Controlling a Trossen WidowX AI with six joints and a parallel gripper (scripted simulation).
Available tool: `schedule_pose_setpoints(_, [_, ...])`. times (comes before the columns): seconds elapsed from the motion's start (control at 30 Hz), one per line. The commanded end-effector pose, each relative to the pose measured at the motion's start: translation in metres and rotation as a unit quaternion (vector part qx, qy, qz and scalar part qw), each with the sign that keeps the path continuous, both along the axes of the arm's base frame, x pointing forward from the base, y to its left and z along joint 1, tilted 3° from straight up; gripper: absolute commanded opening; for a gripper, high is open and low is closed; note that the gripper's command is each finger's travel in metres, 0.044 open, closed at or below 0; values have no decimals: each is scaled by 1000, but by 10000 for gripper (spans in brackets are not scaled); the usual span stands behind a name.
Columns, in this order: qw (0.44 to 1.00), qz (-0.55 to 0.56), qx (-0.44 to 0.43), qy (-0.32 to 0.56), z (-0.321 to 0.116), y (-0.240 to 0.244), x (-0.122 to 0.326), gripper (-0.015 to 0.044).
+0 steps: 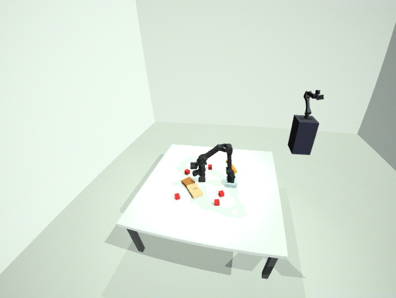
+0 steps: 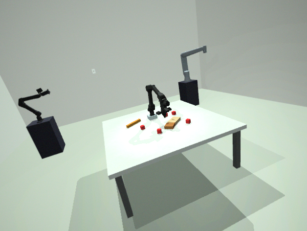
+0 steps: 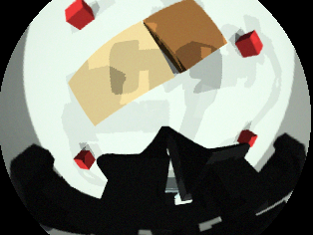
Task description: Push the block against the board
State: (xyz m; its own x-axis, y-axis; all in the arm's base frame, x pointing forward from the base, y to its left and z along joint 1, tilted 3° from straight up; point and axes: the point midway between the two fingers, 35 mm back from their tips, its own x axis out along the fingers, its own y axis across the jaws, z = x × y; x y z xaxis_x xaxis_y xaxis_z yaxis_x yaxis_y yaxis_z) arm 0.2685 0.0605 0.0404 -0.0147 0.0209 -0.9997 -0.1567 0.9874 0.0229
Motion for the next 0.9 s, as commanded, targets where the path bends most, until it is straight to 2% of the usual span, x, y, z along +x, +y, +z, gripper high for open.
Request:
schedule_pose_setpoints(0.0, [1000,3,0,7,2,0,-3,0])
schedule_pose_setpoints(0.43, [977,214,5,1,4,31,-2,0])
schedule_pose_setpoints(0.87, [904,428,11,-5,6,65,-5,0])
